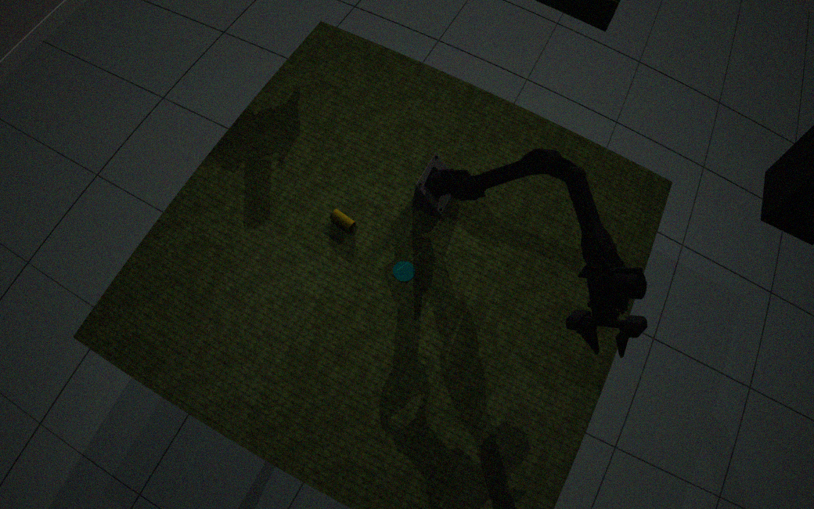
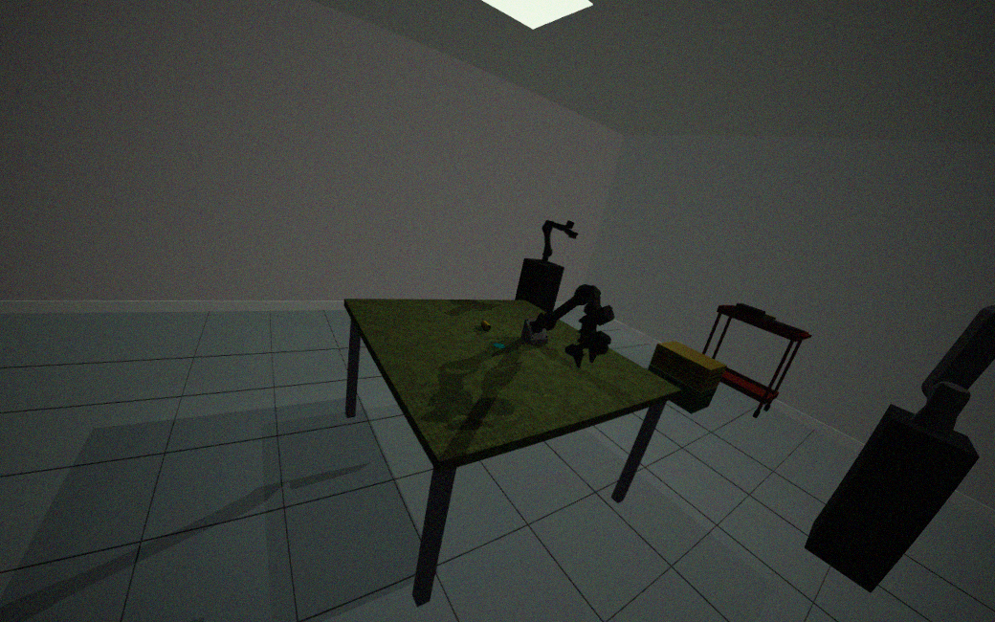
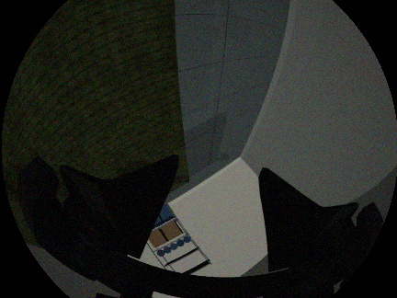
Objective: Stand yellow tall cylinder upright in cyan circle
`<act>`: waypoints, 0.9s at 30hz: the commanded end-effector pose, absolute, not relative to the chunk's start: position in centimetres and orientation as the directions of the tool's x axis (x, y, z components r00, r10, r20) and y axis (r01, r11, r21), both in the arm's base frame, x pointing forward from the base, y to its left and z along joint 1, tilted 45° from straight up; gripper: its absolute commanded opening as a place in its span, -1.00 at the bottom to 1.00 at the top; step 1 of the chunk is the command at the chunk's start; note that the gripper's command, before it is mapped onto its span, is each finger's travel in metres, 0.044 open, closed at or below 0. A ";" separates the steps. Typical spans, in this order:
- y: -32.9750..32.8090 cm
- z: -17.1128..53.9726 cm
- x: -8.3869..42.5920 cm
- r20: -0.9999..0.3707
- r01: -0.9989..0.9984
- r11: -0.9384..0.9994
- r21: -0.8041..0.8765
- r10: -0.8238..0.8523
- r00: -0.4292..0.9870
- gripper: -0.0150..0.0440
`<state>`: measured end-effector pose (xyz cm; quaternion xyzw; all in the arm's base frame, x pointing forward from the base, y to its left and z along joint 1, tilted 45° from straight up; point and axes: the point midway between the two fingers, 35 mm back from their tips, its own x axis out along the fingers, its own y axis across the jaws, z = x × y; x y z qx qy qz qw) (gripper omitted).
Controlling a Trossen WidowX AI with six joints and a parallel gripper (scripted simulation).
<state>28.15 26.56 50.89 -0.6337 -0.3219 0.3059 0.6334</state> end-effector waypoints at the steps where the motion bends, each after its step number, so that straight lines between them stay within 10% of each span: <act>1: 25.7 47.3 31.7 -0.085 -0.037 -0.081 -0.996 0.754 0.651 0.56; 27: 10.6 27.4 44.9 -0.602 -0.496 -0.342 -0.798 0.407 0.687 0.56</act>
